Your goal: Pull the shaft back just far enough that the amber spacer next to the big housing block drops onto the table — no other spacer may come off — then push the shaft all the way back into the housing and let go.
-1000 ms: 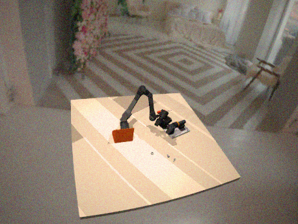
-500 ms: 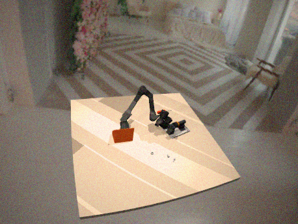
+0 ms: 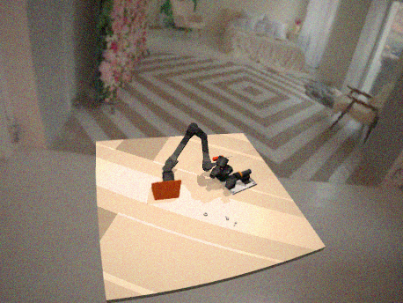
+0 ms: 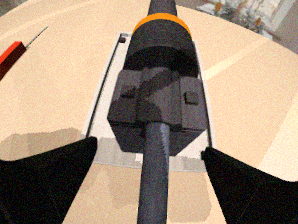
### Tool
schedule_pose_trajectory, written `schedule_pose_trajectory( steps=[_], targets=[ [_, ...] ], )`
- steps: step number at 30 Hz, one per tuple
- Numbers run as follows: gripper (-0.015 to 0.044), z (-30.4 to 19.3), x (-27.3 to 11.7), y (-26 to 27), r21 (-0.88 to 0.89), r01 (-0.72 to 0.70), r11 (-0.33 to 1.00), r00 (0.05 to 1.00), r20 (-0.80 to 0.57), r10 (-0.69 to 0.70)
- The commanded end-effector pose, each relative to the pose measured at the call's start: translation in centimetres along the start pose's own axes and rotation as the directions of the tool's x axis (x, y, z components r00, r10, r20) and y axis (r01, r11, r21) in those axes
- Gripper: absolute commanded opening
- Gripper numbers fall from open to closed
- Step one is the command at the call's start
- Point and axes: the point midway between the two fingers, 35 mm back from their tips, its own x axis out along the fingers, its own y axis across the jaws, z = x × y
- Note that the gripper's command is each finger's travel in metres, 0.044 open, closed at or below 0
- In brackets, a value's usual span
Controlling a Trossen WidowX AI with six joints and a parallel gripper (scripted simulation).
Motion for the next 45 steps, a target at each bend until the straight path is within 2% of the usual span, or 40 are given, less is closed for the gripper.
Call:
schedule_pose_trajectory(
  steps=[1,12,15,45],
  targets=[
    [0.0309,0.0,0.0,0.0,0.0,0.0,1.0,1.0,0.0,0.0],
    [0.002,0.0,0.0,0.0,0.0,0.0,1.0,1.0,0.0,0.0],
    [0.0,0.0,0.0,0.0,0.0,0.0,1.0,1.0,0.0,0.0],
    [0.0,-1.1,-1.1,0.0,0.003,0.005,1.0,1.0,0.001,-0.005]
  ],
)
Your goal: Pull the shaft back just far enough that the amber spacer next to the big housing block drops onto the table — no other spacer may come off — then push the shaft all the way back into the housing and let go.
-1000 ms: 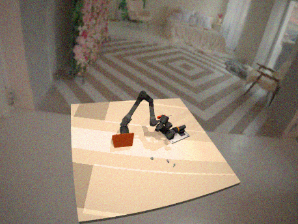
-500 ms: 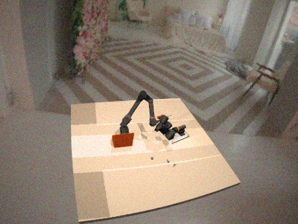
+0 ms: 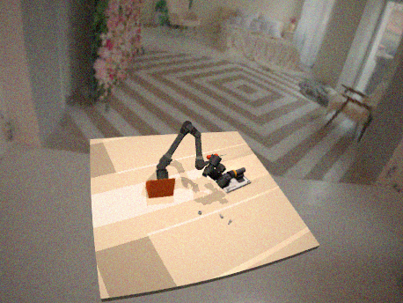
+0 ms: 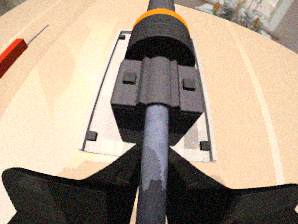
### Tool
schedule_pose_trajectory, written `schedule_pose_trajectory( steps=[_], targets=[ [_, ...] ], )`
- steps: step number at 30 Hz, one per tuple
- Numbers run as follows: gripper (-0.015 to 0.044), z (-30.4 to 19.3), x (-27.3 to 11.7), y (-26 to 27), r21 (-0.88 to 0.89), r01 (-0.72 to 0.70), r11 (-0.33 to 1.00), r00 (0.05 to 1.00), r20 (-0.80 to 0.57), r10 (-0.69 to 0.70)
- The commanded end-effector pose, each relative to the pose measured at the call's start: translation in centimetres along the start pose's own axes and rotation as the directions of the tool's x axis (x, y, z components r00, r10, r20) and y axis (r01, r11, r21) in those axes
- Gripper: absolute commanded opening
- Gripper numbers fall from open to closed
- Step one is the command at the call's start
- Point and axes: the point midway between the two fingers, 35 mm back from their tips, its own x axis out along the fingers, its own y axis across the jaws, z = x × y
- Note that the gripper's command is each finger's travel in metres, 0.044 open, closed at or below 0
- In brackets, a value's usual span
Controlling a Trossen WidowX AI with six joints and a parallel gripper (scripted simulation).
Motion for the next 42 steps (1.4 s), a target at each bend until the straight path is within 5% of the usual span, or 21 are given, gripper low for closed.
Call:
schedule_pose_trajectory(
  steps=[1,42],
  targets=[
    [0.0,-0.33,-0.32,0.03,0.0,-0.003,1.0,1.0,-0.002,0.003],
    [0.0,-0.69,-0.67,0.02,0.0,-0.003,1.0,1.0,-0.002,0.003]
  ],
)
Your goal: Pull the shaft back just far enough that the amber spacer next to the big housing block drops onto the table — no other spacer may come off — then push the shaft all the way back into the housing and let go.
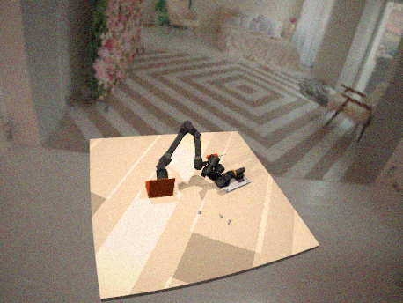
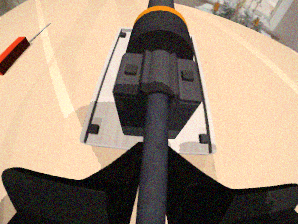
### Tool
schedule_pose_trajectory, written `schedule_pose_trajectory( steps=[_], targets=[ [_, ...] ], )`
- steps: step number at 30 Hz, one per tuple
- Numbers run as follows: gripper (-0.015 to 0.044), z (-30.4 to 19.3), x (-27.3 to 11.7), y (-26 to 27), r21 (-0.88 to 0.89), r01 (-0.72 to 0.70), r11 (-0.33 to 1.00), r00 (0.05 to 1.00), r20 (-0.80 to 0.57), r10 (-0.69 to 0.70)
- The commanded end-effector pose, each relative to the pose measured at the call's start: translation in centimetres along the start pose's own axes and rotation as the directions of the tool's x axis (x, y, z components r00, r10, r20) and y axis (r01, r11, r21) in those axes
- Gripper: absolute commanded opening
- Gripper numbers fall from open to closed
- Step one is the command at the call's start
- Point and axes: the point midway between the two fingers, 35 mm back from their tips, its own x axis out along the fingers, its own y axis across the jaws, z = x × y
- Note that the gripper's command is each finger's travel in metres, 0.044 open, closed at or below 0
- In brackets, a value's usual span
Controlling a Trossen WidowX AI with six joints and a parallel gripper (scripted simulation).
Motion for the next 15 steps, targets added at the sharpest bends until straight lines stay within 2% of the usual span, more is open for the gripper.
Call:
schedule_pose_trajectory(
  steps=[1,15],
  targets=[
    [0.0,-0.08,-0.08,0.04,-0.003,-0.003,1.0,1.0,-0.001,0.003],
    [0.0,-0.21,-0.21,0.04,-0.003,-0.003,1.0,1.0,-0.001,0.003]
  ],
)
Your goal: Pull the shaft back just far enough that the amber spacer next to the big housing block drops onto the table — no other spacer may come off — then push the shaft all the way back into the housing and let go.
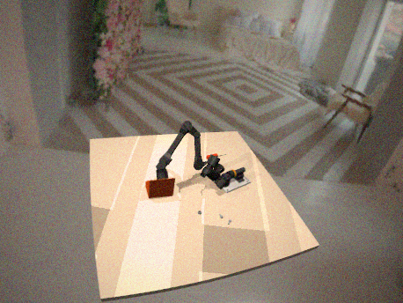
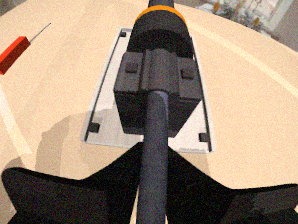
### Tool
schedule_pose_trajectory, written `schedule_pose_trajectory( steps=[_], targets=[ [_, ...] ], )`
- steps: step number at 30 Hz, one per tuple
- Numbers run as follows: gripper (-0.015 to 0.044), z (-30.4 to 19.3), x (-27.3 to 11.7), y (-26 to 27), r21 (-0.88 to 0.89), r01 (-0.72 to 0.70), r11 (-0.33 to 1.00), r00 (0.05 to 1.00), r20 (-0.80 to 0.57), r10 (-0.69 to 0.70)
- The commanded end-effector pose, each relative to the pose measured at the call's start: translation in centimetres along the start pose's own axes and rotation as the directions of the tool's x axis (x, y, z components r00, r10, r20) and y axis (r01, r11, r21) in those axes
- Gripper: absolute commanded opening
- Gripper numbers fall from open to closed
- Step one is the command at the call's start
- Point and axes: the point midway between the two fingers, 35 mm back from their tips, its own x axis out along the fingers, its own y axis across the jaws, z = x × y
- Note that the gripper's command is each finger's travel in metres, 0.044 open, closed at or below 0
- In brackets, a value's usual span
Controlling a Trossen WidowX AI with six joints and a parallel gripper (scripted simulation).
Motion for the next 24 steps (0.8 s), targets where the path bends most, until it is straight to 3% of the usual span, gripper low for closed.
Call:
schedule_pose_trajectory(
  steps=[1,24],
  targets=[
    [0.0,-0.09,-0.08,0.05,-0.003,-0.003,1.0,1.0,-0.001,0.003],
    [0.0,-0.3,-0.28,0.04,-0.003,-0.003,1.0,1.0,-0.002,0.003]
  ],
)
